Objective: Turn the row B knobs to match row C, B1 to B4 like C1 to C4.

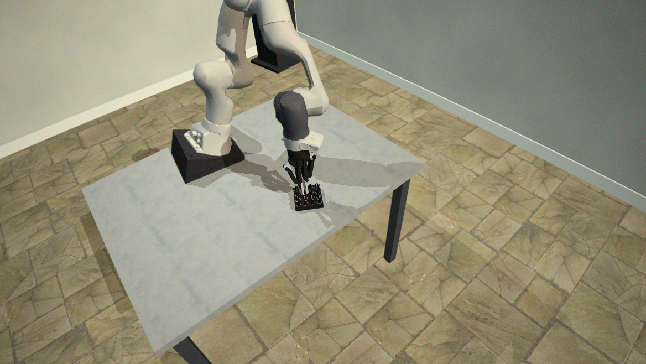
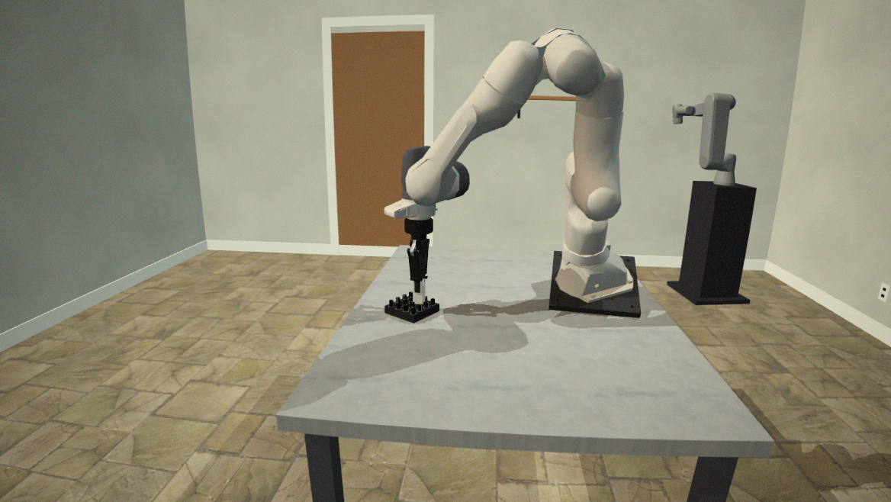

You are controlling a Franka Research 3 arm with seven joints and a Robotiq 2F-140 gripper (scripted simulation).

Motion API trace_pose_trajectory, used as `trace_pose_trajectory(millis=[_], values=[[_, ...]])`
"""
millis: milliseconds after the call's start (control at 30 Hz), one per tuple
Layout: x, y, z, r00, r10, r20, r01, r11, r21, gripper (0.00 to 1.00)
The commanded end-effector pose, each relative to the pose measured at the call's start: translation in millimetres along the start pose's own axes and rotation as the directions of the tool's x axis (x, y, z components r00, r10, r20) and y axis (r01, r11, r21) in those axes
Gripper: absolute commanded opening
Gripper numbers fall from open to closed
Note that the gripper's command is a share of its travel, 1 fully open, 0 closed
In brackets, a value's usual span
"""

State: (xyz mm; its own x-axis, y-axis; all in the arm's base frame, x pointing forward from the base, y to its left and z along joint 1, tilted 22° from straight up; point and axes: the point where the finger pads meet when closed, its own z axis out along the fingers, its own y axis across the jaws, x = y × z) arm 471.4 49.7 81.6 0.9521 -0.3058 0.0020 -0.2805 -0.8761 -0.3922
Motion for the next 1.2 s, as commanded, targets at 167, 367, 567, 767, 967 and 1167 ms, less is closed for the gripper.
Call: trace_pose_trajectory(millis=[167,367,567,767,967,1167], values=[[1.3,-2.1,0.1,0.977,0.212,-0.002,-0.212,0.977,-0.012,0.05],[1.3,-2.1,0.1,0.958,0.285,-0.003,-0.285,0.958,-0.012,0.05],[1.3,-2.1,0.1,0.938,0.348,-0.004,-0.348,0.938,-0.012,0.05],[1.3,-2.1,0.1,0.927,0.375,-0.004,-0.375,0.927,-0.012,0.05],[1.3,-2.1,0.1,0.918,0.396,-0.004,-0.397,0.918,-0.012,0.05],[1.3,-2.1,0.1,0.915,0.403,-0.004,-0.403,0.915,-0.012,0.05]])
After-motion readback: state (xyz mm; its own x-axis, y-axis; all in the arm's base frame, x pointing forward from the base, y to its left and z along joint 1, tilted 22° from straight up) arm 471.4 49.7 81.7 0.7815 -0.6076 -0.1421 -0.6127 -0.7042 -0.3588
